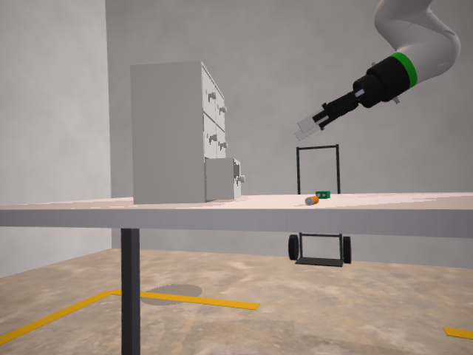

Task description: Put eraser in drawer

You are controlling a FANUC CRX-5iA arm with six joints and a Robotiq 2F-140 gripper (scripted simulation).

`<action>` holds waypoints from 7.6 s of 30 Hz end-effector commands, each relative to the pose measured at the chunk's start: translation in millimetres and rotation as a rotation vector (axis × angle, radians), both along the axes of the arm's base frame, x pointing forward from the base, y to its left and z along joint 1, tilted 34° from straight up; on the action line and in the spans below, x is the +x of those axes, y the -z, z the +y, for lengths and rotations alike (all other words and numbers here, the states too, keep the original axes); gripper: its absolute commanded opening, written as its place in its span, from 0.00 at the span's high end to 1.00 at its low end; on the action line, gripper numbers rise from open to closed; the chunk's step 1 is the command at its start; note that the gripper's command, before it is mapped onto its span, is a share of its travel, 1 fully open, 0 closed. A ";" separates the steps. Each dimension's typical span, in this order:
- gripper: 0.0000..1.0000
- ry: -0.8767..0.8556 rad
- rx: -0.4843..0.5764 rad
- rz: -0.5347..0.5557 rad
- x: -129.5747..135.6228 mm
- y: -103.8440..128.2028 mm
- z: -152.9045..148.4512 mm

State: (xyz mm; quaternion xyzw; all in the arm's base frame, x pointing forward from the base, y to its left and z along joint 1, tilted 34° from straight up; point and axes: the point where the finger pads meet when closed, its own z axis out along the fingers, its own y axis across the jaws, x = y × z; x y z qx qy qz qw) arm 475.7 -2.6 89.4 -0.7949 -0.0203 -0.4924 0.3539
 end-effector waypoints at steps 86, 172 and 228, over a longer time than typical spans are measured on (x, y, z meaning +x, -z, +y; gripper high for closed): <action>0.00 -0.580 -0.404 0.800 -53.1 -58.1 -44.7; 0.00 0.074 0.054 -0.100 -5.0 -11.5 30.0; 1.00 0.085 0.061 -0.114 30.5 35.4 81.9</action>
